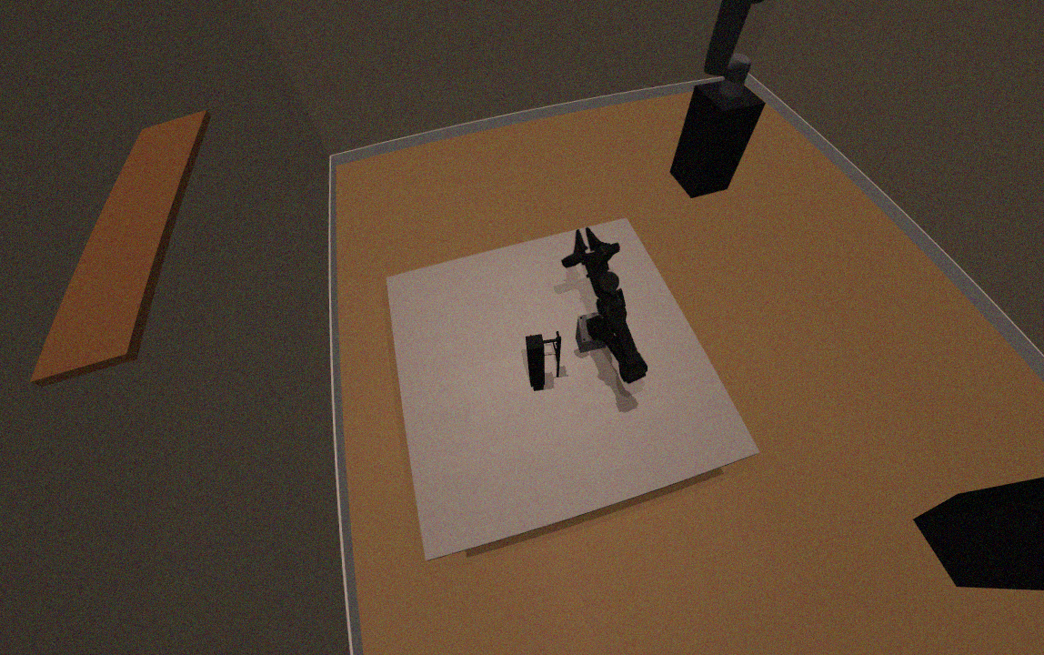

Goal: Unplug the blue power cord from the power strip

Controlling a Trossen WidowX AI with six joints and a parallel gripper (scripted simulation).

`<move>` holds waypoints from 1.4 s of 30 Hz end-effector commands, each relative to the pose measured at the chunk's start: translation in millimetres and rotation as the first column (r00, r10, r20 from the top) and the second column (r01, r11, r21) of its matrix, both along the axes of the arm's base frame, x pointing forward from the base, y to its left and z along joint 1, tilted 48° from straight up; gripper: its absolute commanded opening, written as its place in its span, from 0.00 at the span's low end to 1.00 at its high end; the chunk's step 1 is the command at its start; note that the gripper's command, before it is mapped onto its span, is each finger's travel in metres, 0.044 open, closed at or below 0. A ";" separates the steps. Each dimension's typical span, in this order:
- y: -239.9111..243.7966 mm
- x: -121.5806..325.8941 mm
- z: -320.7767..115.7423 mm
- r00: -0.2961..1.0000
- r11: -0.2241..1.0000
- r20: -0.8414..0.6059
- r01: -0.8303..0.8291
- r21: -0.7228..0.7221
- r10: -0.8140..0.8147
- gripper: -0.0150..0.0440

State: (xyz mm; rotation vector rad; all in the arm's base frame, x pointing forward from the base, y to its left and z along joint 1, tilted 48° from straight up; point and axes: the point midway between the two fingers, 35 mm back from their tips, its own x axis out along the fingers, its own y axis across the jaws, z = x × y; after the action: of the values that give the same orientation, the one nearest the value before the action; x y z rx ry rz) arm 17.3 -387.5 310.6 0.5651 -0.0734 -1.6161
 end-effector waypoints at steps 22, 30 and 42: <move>190.2 224.1 -244.0 0.888 -0.055 0.415 -0.413 0.909 0.200 0.53; 281.8 238.6 -257.3 0.959 -0.472 0.273 -0.206 0.857 0.078 0.53; 284.5 238.7 -254.2 0.959 -0.472 0.273 -0.206 0.857 0.078 0.53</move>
State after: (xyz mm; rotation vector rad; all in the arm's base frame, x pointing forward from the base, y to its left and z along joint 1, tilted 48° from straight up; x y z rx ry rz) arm 254.2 -105.4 53.4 1.9646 1.6470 -0.8098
